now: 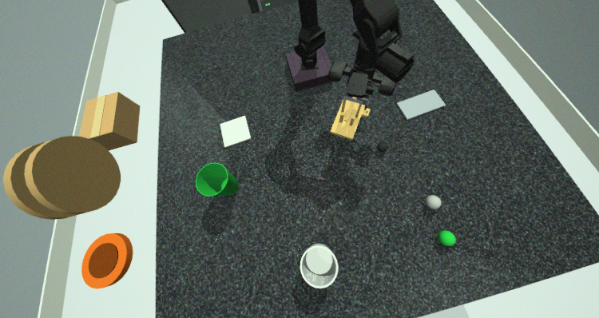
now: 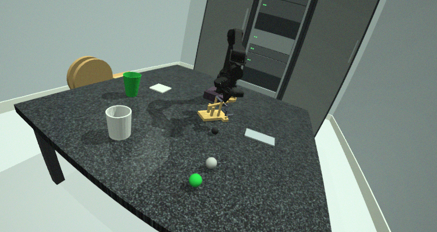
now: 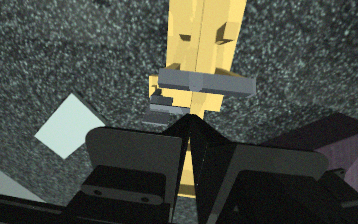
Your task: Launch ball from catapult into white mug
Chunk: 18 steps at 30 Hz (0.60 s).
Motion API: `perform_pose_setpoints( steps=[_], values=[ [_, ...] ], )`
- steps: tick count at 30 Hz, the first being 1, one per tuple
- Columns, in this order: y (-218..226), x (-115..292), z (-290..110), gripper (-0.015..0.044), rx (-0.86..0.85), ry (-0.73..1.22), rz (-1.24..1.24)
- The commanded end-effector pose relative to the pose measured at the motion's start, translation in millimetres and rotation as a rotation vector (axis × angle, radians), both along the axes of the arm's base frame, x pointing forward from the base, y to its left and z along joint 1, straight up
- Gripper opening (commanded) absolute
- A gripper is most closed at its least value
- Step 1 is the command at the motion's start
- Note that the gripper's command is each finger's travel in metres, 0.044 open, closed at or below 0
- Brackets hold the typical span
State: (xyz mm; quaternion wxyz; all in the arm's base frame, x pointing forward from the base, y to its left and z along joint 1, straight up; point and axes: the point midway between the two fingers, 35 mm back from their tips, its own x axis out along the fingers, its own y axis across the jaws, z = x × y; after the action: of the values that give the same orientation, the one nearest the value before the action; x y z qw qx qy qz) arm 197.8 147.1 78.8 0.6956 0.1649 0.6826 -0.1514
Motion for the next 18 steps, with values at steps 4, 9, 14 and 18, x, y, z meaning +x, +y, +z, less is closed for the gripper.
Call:
perform_pose_setpoints(
  steps=[4, 9, 14, 18],
  values=[
    [2, -5, -10, 0.0, -0.002, 0.005, -0.001],
    [3, -6, -17, 0.0, -0.002, 0.005, -0.001],
    [4, -8, -25, 0.0, -0.002, 0.005, -0.001],
    [4, -8, -29, 0.0, -0.002, 0.005, -0.001]
  ],
)
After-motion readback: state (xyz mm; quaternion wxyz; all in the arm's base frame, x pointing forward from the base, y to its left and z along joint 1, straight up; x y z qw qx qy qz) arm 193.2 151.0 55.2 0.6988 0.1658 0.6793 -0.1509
